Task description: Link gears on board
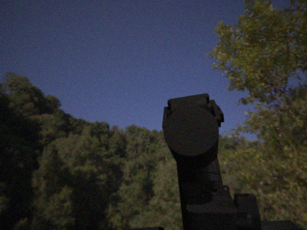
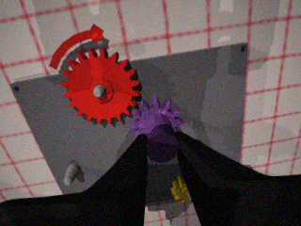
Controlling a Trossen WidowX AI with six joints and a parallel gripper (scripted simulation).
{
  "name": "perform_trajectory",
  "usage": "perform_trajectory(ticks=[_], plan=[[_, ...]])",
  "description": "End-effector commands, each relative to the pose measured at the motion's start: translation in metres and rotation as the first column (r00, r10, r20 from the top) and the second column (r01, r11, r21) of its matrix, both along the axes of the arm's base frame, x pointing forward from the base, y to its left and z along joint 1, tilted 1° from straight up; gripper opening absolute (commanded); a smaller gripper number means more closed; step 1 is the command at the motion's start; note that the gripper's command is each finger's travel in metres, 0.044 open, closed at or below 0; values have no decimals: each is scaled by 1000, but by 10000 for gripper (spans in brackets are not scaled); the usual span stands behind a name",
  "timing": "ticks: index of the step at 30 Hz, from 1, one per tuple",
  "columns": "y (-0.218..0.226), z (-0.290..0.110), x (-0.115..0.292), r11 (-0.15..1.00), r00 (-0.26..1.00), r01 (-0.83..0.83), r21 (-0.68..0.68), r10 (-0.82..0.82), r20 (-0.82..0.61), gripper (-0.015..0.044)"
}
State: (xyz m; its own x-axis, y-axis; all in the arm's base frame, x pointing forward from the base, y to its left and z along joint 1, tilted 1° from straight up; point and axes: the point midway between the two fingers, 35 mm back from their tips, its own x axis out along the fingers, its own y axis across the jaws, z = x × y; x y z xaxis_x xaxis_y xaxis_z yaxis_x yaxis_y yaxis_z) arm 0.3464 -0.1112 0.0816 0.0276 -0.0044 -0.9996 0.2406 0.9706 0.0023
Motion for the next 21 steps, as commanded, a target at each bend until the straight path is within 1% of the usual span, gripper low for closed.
perform_trajectory(ticks=[1, 9, 14, 17, 21], plan=[[1, -7, -1, 998, 998, 59, 8, -59, -6, 0], [2, -19, -1, 962, 962, 273, 13, -272, -7, 0], [1, -17, -1, 918, 918, 396, 15, -395, -9, 0], [1, -17, -1, 919, 919, 393, 15, -393, -9, 0], [1, -18, -1, 938, 938, 346, 14, -346, -8, 0]])
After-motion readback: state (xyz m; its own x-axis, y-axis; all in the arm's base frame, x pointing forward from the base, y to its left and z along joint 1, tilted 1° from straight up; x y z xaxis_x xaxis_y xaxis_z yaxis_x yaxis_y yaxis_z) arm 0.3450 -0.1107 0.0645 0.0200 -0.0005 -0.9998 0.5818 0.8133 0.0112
